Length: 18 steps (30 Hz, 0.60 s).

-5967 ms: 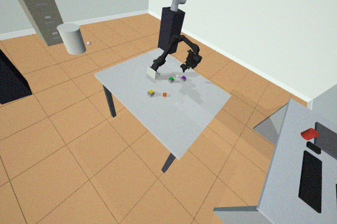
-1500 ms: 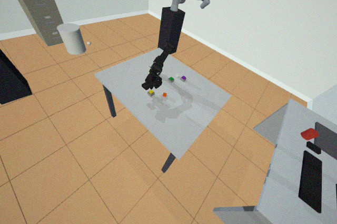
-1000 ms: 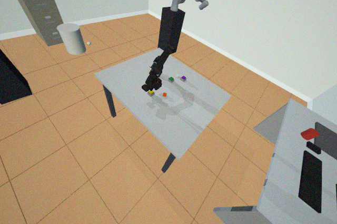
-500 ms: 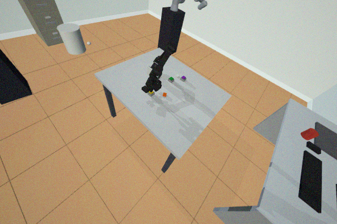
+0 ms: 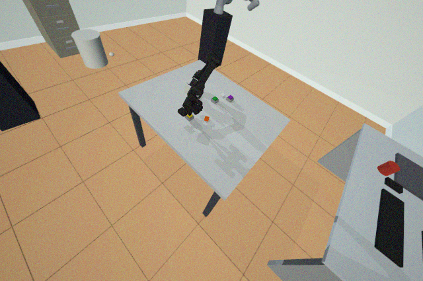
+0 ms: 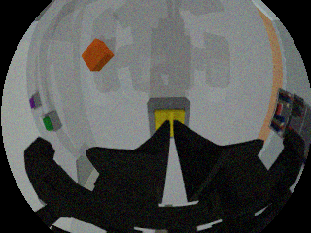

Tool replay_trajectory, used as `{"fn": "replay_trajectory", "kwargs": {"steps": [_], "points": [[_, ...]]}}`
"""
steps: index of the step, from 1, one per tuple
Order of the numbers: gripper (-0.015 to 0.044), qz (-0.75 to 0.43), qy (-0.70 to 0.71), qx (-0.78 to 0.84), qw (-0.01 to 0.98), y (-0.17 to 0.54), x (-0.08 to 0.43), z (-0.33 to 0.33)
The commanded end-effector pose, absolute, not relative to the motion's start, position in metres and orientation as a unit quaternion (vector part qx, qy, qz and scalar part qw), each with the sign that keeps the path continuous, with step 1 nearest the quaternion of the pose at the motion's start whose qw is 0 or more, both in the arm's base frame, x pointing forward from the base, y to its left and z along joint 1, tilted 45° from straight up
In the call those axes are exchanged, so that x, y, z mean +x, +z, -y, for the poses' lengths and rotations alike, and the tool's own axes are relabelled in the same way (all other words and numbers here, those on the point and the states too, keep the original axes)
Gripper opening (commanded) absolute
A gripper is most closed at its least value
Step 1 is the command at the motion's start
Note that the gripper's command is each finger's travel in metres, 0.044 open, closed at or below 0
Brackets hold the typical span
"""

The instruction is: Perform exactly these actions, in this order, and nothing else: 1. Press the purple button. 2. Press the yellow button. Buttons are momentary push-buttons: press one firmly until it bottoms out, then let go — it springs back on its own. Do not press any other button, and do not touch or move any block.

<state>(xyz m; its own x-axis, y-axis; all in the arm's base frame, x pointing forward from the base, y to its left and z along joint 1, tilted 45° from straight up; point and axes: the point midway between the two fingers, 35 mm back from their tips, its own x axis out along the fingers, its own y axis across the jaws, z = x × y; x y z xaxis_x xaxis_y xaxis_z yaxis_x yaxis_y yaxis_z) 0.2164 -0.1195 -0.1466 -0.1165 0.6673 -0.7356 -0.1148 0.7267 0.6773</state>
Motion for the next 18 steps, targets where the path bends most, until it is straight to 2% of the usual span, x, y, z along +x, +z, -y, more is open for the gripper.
{"fn": "replay_trajectory", "kwargs": {"steps": [1, 7, 18], "points": [[0.002, -0.681, 0.309, 0.205, 0.632, -0.131, 0.218, 0.134], [0.002, -0.681, 0.309, 0.207, 0.631, -0.122, 0.219, 0.14], [0.0309, -0.686, 0.281, 0.193, 0.642, 0.008, 0.293, 0.06]]}}
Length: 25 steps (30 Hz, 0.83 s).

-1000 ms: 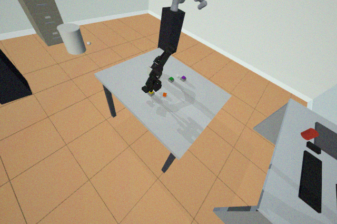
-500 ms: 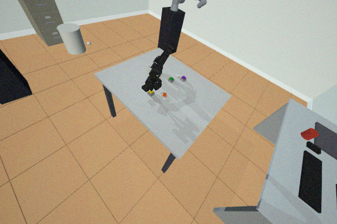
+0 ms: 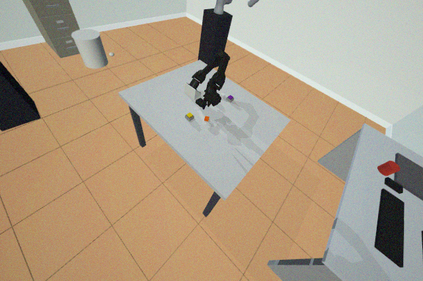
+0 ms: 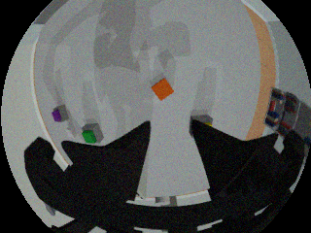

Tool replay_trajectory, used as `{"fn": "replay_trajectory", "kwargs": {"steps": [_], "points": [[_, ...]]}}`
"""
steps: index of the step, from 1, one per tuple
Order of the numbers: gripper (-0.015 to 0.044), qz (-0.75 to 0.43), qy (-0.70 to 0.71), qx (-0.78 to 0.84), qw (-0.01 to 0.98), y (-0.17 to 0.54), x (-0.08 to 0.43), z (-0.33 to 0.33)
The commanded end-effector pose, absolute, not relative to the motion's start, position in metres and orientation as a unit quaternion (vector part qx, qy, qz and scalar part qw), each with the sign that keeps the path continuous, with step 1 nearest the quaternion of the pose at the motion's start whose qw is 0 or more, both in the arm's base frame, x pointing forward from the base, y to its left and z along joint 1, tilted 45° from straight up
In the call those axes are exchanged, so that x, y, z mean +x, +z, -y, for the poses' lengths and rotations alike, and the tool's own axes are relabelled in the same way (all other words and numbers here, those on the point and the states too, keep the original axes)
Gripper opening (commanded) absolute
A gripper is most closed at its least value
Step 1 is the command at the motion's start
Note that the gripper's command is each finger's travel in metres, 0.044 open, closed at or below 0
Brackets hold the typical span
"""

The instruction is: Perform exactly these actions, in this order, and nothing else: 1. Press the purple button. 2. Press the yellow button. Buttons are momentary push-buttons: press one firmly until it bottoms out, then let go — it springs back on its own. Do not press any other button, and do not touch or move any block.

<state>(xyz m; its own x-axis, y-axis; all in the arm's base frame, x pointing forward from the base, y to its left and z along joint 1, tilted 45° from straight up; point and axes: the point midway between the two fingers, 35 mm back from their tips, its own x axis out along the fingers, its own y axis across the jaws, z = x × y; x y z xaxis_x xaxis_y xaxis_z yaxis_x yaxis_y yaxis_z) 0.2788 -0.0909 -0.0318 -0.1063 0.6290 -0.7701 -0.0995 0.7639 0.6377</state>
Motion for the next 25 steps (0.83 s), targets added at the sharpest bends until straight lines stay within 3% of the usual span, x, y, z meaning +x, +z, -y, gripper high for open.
{"fn": "replay_trajectory", "kwargs": {"steps": [1, 4, 16, 25], "points": [[0.0335, -0.686, 0.281, 0.193, 0.643, 0.021, 0.296, 0.049], [0.04, -0.684, 0.281, 0.195, 0.644, 0.059, 0.3, 0.016], [0.04, -0.678, 0.314, 0.214, 0.629, 0.196, 0.237, -0.112], [0.04, -0.679, 0.317, 0.215, 0.627, 0.202, 0.231, -0.117]]}}
